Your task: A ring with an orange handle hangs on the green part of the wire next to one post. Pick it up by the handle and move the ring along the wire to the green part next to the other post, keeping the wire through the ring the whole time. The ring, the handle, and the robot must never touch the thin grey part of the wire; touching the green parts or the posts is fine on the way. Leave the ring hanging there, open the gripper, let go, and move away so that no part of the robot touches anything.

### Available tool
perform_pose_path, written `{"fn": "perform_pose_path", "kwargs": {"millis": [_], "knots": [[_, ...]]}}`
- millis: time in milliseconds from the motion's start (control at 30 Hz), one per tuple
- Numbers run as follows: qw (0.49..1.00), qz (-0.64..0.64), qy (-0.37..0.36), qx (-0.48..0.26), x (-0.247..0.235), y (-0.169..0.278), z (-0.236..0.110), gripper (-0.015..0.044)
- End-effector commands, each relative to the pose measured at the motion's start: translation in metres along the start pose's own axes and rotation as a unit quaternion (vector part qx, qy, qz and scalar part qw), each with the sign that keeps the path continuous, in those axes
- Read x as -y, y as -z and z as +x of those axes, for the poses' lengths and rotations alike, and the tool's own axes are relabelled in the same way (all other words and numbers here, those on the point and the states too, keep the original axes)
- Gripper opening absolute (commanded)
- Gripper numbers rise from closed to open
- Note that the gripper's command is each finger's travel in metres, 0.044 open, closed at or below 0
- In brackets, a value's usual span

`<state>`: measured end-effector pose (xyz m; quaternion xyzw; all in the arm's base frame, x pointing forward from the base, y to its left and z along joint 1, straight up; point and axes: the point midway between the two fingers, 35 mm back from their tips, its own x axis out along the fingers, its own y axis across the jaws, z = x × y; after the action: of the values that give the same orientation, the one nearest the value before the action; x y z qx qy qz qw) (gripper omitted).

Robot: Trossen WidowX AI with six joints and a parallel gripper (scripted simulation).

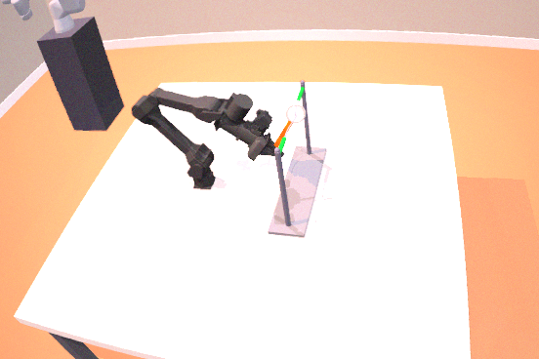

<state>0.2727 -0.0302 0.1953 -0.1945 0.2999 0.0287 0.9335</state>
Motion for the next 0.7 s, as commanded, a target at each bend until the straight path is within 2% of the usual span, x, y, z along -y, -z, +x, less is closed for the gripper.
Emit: {"fn": "perform_pose_path", "kwargs": {"millis": [0,167,667], "knots": [[0.999,0.040,-0.007,0.027,-0.015,0.001,0.007,-0.0150],[0.994,0.090,-0.014,0.061,-0.032,-0.002,0.014,-0.0150],[0.980,0.185,-0.024,0.064,-0.069,-0.014,0.011,-0.0150]]}}
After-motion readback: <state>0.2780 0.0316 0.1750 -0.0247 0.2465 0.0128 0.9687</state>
